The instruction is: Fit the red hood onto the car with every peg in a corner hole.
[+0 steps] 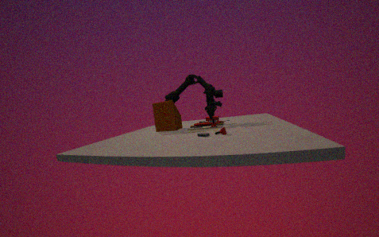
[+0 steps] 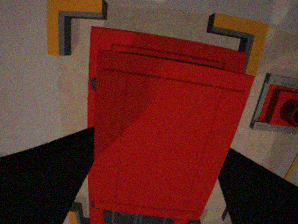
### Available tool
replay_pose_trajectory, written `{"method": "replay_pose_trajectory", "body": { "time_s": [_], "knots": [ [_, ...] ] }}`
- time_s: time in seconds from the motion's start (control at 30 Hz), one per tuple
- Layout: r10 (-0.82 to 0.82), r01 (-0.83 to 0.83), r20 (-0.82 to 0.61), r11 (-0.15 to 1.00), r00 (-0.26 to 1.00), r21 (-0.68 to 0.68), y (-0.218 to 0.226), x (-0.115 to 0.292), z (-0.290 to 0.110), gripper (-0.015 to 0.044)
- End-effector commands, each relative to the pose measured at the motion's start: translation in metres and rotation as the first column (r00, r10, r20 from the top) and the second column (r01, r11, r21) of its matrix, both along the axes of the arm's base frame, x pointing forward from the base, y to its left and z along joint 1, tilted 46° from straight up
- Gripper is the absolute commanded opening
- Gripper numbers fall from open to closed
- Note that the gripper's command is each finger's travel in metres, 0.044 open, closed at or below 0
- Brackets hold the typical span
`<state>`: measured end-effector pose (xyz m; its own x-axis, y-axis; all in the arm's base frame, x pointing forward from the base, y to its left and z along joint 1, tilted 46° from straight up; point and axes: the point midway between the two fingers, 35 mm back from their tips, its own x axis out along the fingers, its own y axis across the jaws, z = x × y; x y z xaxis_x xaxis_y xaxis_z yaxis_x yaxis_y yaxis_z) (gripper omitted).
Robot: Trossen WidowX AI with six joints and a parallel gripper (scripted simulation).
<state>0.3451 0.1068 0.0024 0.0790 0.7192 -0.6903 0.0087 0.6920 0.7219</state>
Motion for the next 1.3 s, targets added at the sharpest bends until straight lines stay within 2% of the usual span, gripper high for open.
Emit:
{"method": "replay_pose_trajectory", "body": {
  "time_s": [0.0, 1.27],
  "knots": [
    [-0.002, 0.002, 0.008, 1.0, 1.0, 0.0, 0.001, 0.002, 0.001, 0.0],
    [0.002, -0.002, 0.011, 1.0, 1.0, 0.0, 0.012, 0.003, -0.009, 0.0]
  ]
}}
